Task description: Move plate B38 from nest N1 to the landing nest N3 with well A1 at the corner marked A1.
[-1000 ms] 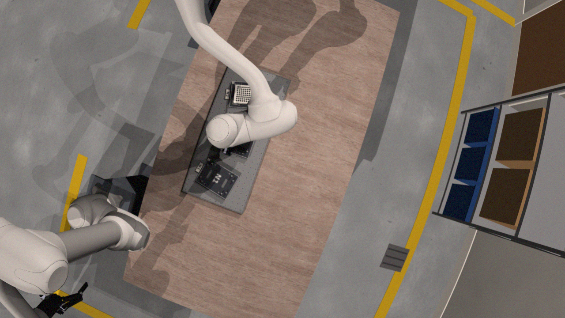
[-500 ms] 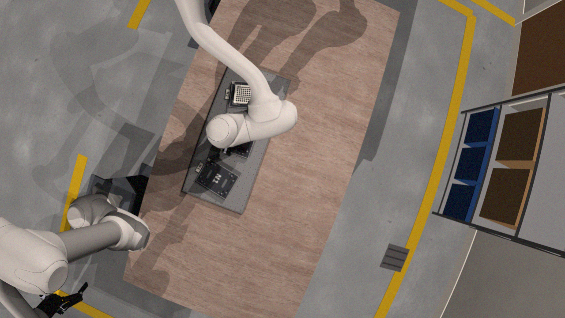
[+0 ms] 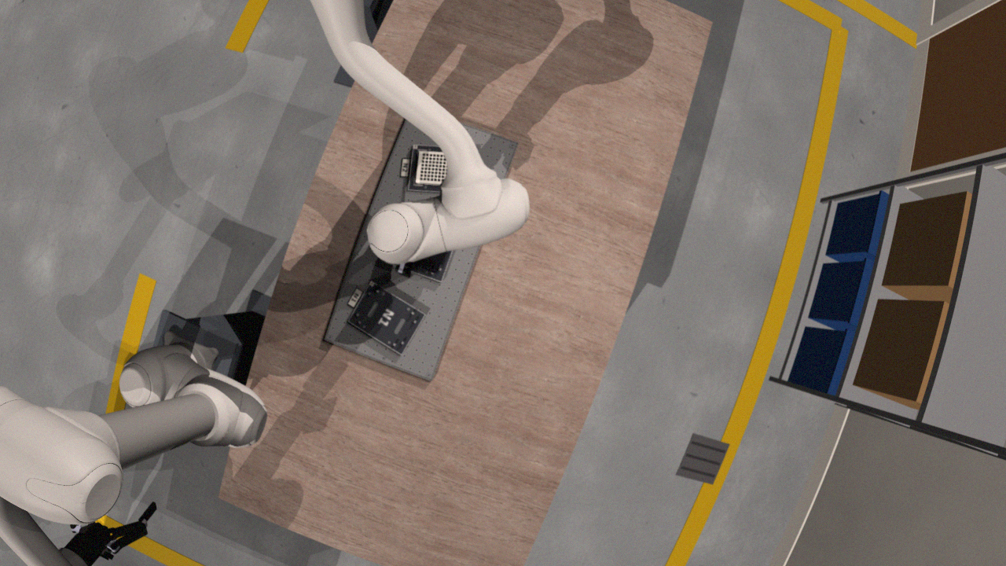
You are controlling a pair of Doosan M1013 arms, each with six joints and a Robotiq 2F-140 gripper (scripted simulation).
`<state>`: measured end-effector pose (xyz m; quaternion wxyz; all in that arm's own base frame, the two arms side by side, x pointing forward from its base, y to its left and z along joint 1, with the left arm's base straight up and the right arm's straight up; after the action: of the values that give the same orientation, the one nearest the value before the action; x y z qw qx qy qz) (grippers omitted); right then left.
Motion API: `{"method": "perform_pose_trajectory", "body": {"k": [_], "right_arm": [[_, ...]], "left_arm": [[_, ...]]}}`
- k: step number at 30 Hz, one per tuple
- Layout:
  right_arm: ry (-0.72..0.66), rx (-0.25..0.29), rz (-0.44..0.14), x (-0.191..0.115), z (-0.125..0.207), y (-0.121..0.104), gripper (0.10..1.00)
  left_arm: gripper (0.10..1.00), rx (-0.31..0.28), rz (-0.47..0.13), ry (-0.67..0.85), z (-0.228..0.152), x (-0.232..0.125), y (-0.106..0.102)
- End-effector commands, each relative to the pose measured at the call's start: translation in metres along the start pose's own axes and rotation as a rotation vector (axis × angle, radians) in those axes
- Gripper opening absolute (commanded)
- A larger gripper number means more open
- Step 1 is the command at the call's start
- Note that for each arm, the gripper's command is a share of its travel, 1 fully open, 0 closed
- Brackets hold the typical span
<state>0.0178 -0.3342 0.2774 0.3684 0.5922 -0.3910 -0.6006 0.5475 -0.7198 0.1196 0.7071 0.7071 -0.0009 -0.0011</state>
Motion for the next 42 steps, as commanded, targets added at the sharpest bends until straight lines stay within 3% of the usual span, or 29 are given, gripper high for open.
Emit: {"method": "perform_pose_trajectory", "body": {"k": [1,42], "right_arm": [[0.0,0.001,0.001,0.0001,-0.0001,0.0005,1.0],[0.0,0.001,0.001,0.0001,-0.0001,0.0005,1.0]], "left_arm": [[0.61,-0.002,0.002,0.0,0.0003,0.0004,0.0011],[0.61,-0.002,0.002,0.0,0.0003,0.0004,-0.0026]]}}
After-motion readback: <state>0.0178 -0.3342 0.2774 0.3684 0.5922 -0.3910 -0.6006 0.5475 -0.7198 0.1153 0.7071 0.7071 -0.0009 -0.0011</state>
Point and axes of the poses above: on each arm, the point where the finger pads meet when closed, its own y axis back along the fingers, its own z axis across the jaws, x = y × z, the point moved 5 cm from there along y, back along the fingers, and after that the axes turned 2 degrees about -y, right-handed, at the moved point
